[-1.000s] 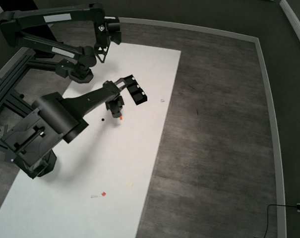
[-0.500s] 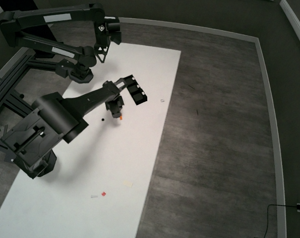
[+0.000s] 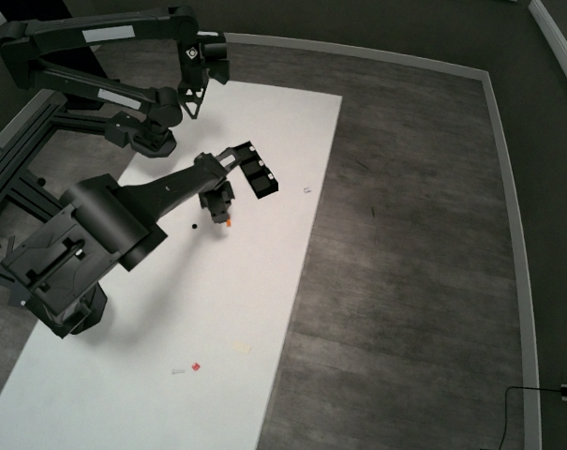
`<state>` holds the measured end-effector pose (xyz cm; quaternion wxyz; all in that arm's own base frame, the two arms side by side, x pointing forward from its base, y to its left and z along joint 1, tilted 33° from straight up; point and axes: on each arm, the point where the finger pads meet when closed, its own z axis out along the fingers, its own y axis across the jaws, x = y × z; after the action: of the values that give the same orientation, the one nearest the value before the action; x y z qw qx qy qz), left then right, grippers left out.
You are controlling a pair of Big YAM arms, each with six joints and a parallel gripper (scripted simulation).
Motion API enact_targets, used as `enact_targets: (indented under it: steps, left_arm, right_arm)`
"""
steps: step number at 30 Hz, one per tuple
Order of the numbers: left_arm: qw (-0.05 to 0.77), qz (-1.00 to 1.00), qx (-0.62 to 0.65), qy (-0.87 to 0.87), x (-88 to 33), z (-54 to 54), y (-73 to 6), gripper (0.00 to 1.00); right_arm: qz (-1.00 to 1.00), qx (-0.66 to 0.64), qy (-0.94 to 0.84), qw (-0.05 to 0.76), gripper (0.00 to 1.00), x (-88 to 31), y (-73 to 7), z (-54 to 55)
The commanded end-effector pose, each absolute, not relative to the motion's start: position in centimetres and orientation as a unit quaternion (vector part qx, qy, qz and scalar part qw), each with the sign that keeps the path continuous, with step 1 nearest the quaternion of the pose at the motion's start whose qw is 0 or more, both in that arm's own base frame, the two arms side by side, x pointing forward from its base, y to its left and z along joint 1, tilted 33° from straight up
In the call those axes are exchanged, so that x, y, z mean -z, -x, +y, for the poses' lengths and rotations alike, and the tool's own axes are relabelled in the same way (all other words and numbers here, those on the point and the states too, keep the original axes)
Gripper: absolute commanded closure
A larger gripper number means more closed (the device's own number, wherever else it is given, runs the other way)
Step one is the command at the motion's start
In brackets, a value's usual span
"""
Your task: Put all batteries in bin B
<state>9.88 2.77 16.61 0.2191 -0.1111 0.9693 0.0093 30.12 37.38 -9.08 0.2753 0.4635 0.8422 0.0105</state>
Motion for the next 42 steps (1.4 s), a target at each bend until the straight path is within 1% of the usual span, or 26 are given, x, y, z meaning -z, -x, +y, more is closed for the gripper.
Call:
enact_targets:
  steps: [1, 17, 42]
  left_arm:
    - [0.239, 0.965, -0.018, 0.110, -19.0, 2.8, -9.9, 0.00]
    - [0.239, 0.965, -0.018, 0.110, -19.0, 2.8, -9.9, 0.00]
    - [0.239, 0.965, -0.018, 0.110, -19.0, 2.8, -9.9, 0.00]
  right_arm:
    - [0.822, -0.016, -0.492, 0.285, 0.72, 8.7, -29.9, 38.7]
    - [0.815, -0.012, -0.504, 0.286, 0.72, 8.5, -31.3, 37.9]
    - [0.817, -0.013, -0.501, 0.286, 0.72, 8.4, -31.4, 38.6]
